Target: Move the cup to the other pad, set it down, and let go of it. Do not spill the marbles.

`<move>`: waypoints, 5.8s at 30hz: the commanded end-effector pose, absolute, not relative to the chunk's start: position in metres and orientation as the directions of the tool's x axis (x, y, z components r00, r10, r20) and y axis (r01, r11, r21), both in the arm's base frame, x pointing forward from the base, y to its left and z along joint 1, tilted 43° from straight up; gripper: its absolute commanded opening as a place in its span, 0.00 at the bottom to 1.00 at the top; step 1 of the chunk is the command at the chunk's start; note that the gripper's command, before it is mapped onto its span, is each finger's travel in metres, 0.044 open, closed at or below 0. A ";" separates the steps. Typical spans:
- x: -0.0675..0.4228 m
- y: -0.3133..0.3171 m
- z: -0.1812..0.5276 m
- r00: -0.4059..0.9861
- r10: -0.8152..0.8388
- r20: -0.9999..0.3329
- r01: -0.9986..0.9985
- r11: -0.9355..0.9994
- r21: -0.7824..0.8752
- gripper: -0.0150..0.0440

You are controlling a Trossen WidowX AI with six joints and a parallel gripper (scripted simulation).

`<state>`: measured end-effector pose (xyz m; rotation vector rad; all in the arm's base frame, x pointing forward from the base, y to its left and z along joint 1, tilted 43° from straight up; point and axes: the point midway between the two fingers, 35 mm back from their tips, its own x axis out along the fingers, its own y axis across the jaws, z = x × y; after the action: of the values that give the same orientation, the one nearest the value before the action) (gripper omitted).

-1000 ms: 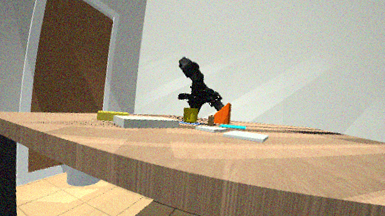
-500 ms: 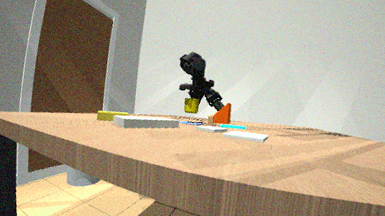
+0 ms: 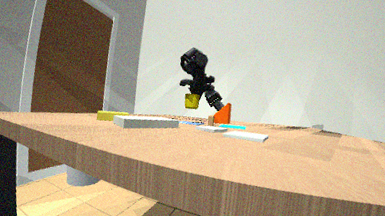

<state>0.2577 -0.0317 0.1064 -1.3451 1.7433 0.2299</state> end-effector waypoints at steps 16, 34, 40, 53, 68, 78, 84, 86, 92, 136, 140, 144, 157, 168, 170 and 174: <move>0.256 -0.021 0.097 -0.007 -0.679 -0.734 -0.848 0.393 -0.355 0.25; 0.252 0.014 0.069 -0.007 -0.675 -0.738 -0.846 0.397 -0.356 0.25; 0.250 0.026 0.059 -0.007 -0.674 -0.738 -0.846 0.398 -0.356 0.25; 0.244 0.052 0.036 -0.007 -0.673 -0.739 -0.846 0.399 -0.355 0.25; 0.237 0.081 0.010 -0.007 -0.672 -0.741 -0.846 0.399 -0.354 0.25; 0.232 0.099 -0.006 -0.007 -0.671 -0.742 -0.846 0.400 -0.354 0.25; 0.230 0.110 -0.015 -0.007 -0.670 -0.742 -0.845 0.400 -0.354 0.25; 0.229 0.114 -0.018 -0.007 -0.670 -0.742 -0.845 0.400 -0.354 0.25; 0.228 0.121 -0.025 -0.007 -0.670 -0.742 -0.845 0.400 -0.354 0.25; 0.228 0.079 -0.072 -0.006 -0.671 -0.741 -0.845 0.400 -0.355 0.25; 0.227 0.075 -0.076 -0.006 -0.672 -0.741 -0.845 0.400 -0.355 0.25; 0.227 0.075 -0.077 -0.006 -0.672 -0.741 -0.845 0.400 -0.355 0.25; 0.228 0.077 -0.075 -0.009 -0.666 -0.746 -0.841 0.409 -0.355 0.30; 0.228 0.078 -0.075 -0.009 -0.666 -0.746 -0.841 0.409 -0.355 0.50; 0.229 0.079 -0.073 -0.009 -0.666 -0.746 -0.841 0.408 -0.355 0.50; 0.229 0.083 -0.069 -0.008 -0.666 -0.746 -0.841 0.408 -0.355 0.50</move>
<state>0.2269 0.0779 -0.0729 -1.3290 1.7405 0.2360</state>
